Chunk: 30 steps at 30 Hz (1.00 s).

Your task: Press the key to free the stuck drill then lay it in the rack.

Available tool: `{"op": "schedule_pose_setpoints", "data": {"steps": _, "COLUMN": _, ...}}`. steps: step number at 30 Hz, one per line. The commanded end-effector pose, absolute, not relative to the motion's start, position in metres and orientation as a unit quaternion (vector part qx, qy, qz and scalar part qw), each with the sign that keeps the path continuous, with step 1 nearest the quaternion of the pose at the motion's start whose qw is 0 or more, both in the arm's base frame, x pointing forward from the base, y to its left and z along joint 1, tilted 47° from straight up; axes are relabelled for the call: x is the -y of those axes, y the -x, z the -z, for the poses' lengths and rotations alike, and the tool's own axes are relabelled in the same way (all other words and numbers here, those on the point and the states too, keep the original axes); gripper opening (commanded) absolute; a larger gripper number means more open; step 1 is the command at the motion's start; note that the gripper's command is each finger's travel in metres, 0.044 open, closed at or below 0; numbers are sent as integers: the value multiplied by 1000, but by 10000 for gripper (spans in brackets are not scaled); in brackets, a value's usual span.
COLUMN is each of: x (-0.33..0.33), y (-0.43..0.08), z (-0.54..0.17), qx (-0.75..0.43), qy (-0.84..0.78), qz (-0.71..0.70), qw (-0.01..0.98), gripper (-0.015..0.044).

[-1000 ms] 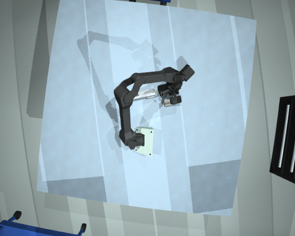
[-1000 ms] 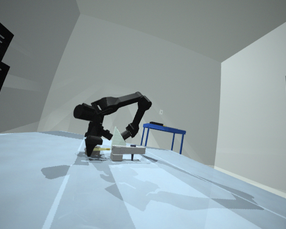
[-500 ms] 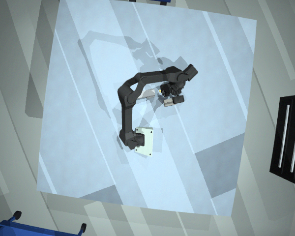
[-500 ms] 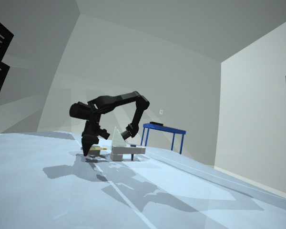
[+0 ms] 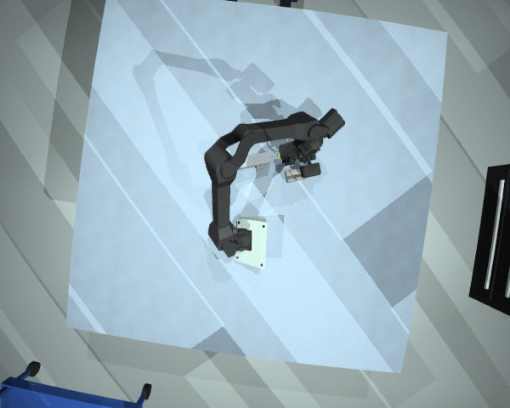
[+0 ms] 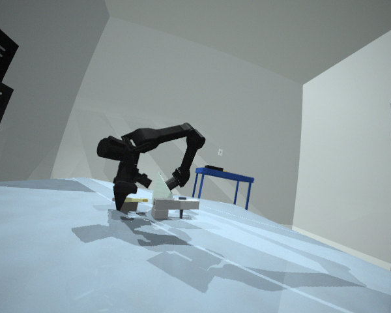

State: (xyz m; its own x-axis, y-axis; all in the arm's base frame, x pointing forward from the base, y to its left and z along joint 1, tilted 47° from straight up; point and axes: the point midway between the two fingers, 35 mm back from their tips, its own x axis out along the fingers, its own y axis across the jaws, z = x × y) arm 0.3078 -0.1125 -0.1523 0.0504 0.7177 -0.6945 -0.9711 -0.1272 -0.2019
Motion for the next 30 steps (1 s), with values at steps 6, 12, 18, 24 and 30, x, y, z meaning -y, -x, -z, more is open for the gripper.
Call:
{"op": "schedule_pose_setpoints", "data": {"steps": 6, "x": 116, "y": -307, "z": 148, "qx": -181, "qy": 351, "qz": -664, "qw": 634, "gripper": 0}}
{"op": "schedule_pose_setpoints", "data": {"steps": 12, "x": 118, "y": -307, "z": 145, "qx": -181, "qy": 351, "qz": -664, "qw": 634, "gripper": 0}}
{"op": "schedule_pose_setpoints", "data": {"steps": 18, "x": 120, "y": -307, "z": 143, "qx": -182, "qy": 352, "qz": -664, "qw": 634, "gripper": 0}}
{"op": "schedule_pose_setpoints", "data": {"steps": 24, "x": 122, "y": -307, "z": 140, "qx": -182, "qy": 352, "qz": -664, "qw": 634, "gripper": 0}}
{"op": "schedule_pose_setpoints", "data": {"steps": 30, "x": 124, "y": -307, "z": 138, "qx": -182, "qy": 352, "qz": -664, "qw": 634, "gripper": 0}}
